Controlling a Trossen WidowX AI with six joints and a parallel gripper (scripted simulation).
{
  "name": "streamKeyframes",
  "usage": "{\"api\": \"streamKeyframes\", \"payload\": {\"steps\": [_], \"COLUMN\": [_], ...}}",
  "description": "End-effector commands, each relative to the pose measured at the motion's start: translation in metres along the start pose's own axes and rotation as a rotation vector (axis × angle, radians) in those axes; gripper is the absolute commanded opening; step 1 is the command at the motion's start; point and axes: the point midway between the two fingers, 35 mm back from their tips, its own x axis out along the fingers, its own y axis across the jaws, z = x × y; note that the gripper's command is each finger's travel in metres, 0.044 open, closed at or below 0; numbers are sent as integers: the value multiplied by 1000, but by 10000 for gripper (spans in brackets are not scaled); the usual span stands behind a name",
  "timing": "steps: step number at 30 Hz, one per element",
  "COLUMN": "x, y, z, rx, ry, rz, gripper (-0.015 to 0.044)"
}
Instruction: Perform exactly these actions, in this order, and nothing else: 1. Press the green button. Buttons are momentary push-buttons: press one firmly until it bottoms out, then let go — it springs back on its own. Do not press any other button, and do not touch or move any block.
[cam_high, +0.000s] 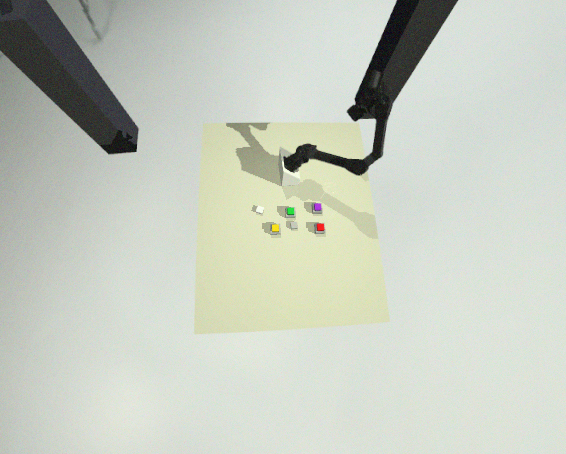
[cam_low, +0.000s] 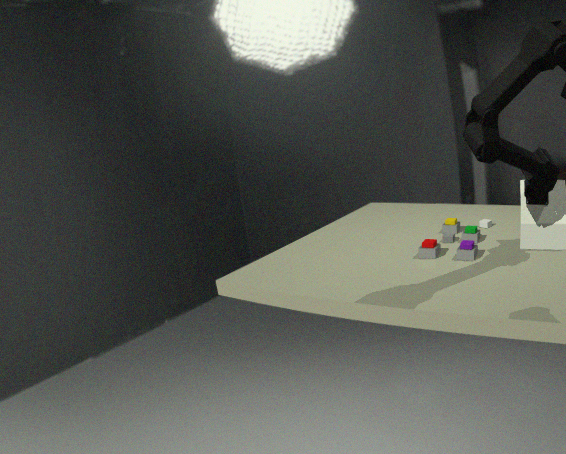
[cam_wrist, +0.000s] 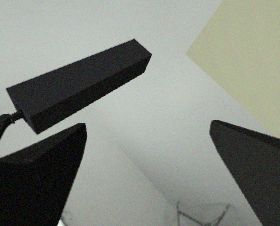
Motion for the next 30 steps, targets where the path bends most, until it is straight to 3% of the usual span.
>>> {"api": "streamKeyframes", "payload": {"steps": [1, 6, 9, 16, 23, 30], "x": [0, -13, -40, -115, -198, -274], "y": [-1, -17, -40, -98, -167, -242], "z": [-2, -53, -106, -176, -199, -178], "rx": [-9, -270, -562, -1112, -1628, -2128], "ry": [7, 214, 441, 847, 1205, 1530], "rz": [-2, -36, -34, 73, 292, 628], "gripper": [400, 400, 400, 400, 400, 400]}}
